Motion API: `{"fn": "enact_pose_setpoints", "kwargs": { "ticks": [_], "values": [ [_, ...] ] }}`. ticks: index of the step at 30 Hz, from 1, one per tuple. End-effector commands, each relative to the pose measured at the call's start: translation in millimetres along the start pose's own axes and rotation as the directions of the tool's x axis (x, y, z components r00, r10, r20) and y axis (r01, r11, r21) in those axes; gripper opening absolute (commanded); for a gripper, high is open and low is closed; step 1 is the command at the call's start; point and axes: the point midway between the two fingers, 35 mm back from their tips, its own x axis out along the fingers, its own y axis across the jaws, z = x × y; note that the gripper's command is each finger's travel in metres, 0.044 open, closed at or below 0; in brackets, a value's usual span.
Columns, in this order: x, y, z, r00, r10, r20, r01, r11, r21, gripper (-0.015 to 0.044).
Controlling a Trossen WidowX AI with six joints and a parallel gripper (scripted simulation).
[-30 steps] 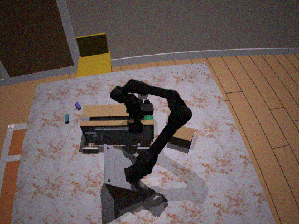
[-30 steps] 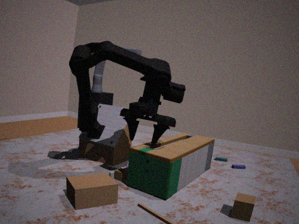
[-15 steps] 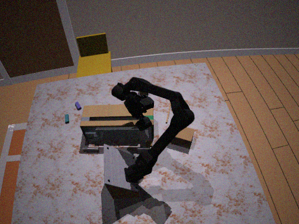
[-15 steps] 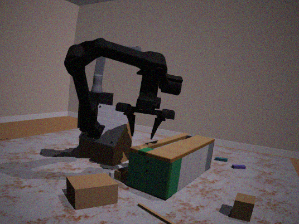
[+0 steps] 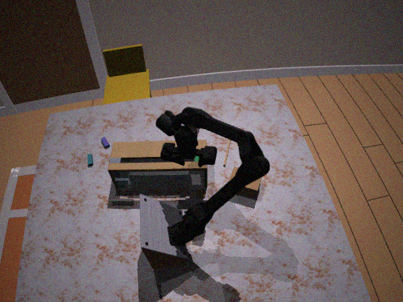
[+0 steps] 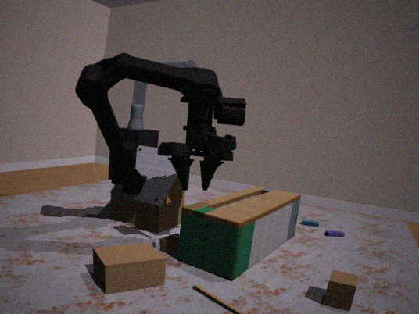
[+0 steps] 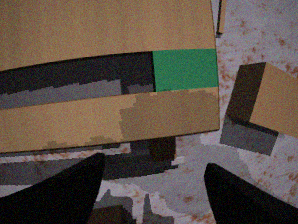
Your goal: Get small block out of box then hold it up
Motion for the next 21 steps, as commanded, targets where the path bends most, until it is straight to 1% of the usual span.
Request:
{"fn": "enact_pose_setpoints", "kwargs": {
  "ticks": [1, 6, 11, 16, 21],
  "values": [
    [0, -11, -9, 0.997, 0.035, 0.066, 0.022, 0.705, -0.709, 0.0285],
    [-1, -15, -11, 0.994, 0.054, 0.092, 0.057, 0.463, -0.885, 0.0285],
    [-2, -19, -13, 0.991, 0.071, 0.117, 0.102, 0.177, -0.979, 0.0285],
    [-3, -23, -16, 0.986, 0.088, 0.143, 0.153, -0.121, -0.981, 0.0285],
    [-3, -26, -18, 0.981, 0.103, 0.167, 0.195, -0.409, -0.891, 0.0285]
  ]
}}
